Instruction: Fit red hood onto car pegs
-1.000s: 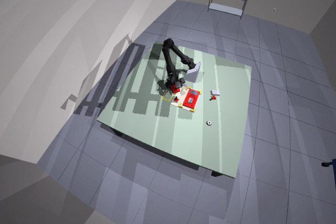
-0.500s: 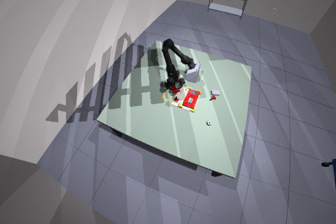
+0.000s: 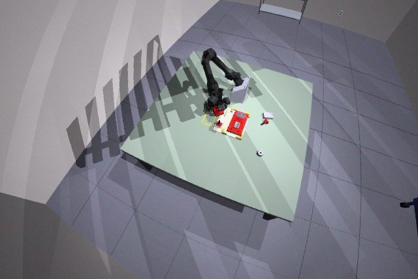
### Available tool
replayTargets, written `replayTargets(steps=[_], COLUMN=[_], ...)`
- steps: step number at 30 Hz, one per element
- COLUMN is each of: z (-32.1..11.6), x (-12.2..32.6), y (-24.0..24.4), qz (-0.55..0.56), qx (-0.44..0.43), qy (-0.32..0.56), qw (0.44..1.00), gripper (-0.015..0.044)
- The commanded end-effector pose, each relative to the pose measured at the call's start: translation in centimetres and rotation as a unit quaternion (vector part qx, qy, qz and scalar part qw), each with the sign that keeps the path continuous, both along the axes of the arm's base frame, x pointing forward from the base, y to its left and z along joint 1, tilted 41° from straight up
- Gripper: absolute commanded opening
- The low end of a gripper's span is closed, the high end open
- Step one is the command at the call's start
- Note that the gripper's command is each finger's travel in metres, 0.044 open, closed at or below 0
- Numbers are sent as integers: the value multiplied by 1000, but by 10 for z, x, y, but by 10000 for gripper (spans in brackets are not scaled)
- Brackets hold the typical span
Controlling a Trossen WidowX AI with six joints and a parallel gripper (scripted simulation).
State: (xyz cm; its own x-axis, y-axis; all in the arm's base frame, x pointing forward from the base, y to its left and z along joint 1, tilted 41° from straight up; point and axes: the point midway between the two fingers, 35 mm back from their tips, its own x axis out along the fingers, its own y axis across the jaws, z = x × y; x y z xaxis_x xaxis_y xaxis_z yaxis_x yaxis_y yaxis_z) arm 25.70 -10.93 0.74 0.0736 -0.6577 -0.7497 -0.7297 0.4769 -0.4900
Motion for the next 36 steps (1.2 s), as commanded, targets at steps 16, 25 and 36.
replayTargets(steps=[16, 25, 36], z=[37, 61, 66], x=[-3, -5, -3], y=[33, 54, 64], qz=[0, 0, -7], qx=[1, 2, 3], qy=[-1, -1, -2], qw=[1000, 1000, 1000], gripper=[0, 0, 0])
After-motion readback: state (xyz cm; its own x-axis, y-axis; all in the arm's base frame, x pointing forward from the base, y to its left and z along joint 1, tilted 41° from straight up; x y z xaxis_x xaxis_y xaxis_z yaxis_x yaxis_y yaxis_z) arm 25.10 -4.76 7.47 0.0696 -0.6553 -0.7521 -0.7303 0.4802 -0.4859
